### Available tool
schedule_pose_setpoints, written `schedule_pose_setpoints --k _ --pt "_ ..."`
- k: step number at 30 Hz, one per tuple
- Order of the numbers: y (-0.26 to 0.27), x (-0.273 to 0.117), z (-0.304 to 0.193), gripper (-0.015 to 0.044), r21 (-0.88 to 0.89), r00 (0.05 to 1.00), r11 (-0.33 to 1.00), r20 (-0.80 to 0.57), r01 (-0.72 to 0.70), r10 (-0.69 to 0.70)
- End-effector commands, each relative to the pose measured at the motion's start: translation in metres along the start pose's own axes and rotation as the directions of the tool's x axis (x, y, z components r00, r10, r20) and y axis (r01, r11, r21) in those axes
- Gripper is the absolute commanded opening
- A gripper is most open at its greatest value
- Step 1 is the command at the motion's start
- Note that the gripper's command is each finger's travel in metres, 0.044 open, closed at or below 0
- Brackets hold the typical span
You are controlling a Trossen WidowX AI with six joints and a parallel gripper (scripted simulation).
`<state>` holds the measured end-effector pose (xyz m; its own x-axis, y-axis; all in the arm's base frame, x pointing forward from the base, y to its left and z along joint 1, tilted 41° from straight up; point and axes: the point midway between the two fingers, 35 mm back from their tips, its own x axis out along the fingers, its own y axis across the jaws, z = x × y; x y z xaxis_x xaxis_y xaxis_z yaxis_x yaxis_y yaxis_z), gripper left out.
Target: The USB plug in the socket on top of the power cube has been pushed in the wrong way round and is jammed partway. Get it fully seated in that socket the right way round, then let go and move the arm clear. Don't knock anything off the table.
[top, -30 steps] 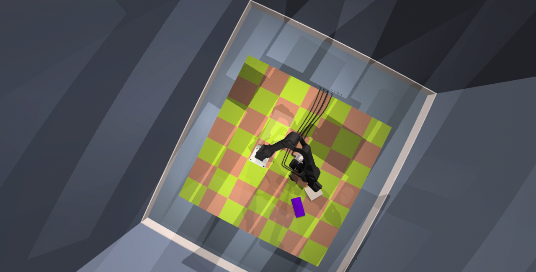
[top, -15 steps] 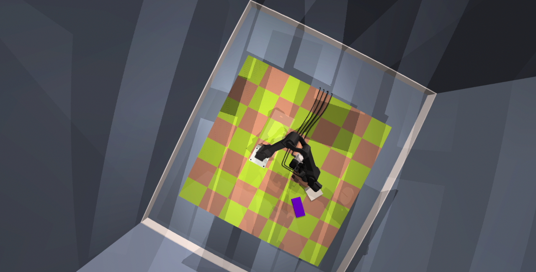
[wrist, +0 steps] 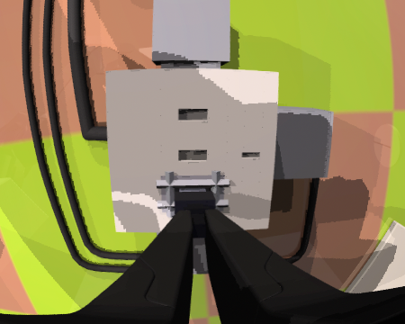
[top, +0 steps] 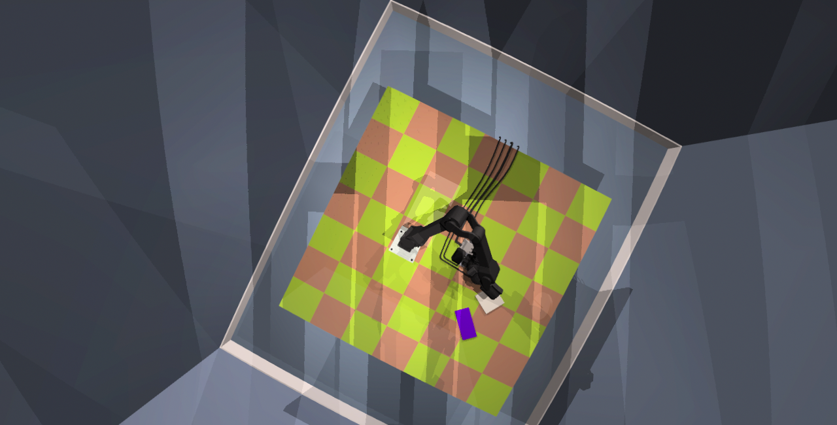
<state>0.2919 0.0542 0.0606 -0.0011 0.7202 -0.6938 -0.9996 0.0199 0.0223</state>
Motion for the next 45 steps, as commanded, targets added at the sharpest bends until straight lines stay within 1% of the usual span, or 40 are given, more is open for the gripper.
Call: schedule_pose_setpoints --k 1,45 --pt "-0.0001 0.0007 0.0003 0.0000 0.005 1.000 1.000 0.004 0.001 -0.001" --pt "-0.0001 0.0060 -0.0002 0.0000 0.005 1.000 1.000 0.004 0.001 -0.001"
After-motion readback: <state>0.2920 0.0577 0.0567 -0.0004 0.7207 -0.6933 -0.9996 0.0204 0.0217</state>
